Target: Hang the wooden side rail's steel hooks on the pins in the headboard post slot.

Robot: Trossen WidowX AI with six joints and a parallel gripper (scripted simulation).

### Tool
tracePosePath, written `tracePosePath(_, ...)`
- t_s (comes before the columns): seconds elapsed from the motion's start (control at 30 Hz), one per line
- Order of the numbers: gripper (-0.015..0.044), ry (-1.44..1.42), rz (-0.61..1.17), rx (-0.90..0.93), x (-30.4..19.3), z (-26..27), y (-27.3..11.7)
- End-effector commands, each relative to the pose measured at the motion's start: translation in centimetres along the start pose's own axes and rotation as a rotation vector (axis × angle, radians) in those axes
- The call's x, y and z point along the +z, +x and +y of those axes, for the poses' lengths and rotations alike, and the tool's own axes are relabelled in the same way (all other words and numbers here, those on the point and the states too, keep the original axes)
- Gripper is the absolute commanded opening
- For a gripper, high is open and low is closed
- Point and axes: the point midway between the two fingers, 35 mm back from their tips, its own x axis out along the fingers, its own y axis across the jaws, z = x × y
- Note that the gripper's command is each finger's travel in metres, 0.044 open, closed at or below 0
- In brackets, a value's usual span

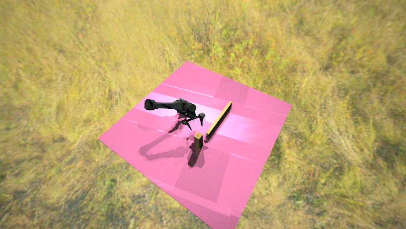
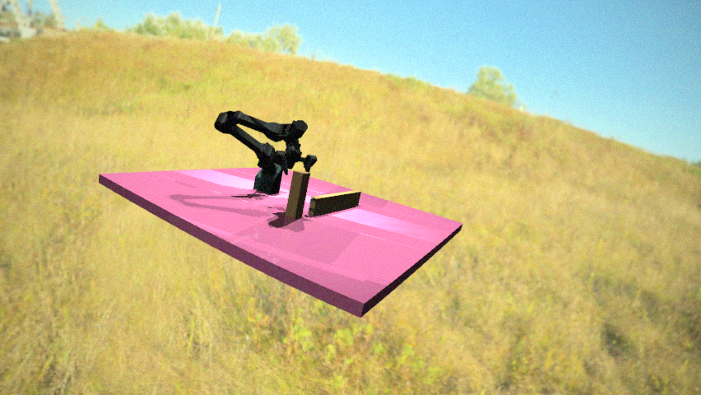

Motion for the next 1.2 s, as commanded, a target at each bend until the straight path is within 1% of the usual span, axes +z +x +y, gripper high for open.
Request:
tracePosePath(0.0, 0.0440, 0.006, 0.000, -0.005, 0.1, -0.1, 0.0)
tracePosePath(0.27, 0.0440, 0.006, 0.000, -0.005, 0.1, -0.1, 0.0)
tracePosePath(0.33, 0.0440, -0.060, -0.018, 0.003, 0.4, -0.3, 0.1)
tracePosePath(0.53, 0.0440, -0.645, -0.158, 0.065, 2.7, -1.0, 0.5)
tracePosePath(0.7, 0.0440, -1.149, -0.257, 0.102, 3.6, -1.1, 0.6)
tracePosePath(1.07, 0.0440, -2.269, -0.408, 0.130, 2.8, -2.5, 0.8)
tracePosePath(1.17, 0.0440, -2.451, -0.423, 0.128, 2.5, -3.0, 0.9)
